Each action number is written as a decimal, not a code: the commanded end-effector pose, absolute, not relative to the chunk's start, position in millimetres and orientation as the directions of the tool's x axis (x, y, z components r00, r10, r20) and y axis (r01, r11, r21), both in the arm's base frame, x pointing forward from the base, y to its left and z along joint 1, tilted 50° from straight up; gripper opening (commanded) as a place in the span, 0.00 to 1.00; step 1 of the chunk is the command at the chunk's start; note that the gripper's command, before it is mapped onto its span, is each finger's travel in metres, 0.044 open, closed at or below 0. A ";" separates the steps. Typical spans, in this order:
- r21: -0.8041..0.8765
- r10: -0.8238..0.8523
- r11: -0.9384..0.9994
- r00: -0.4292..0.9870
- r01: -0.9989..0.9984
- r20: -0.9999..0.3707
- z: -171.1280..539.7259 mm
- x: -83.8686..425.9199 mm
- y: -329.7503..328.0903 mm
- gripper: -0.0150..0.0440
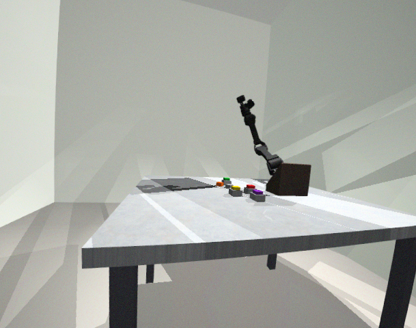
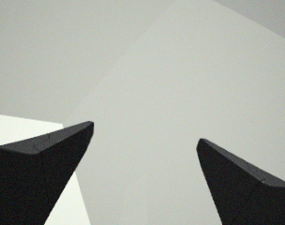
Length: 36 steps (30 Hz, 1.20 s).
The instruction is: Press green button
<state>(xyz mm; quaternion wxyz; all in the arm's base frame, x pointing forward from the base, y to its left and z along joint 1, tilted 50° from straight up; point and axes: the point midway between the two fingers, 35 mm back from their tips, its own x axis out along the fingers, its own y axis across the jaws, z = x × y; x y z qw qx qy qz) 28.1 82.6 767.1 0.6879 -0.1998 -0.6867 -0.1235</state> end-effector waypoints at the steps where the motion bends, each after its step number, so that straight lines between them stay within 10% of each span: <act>1: -0.128 0.123 0.891 0.040 0.436 0.992 765.9 31.6 88.3 0.93; 18: -0.718 0.567 0.694 0.658 -0.056 0.496 623.6 208.3 246.4 0.93; 36: -0.615 0.192 0.683 0.909 -0.395 -0.371 378.8 332.3 202.6 0.93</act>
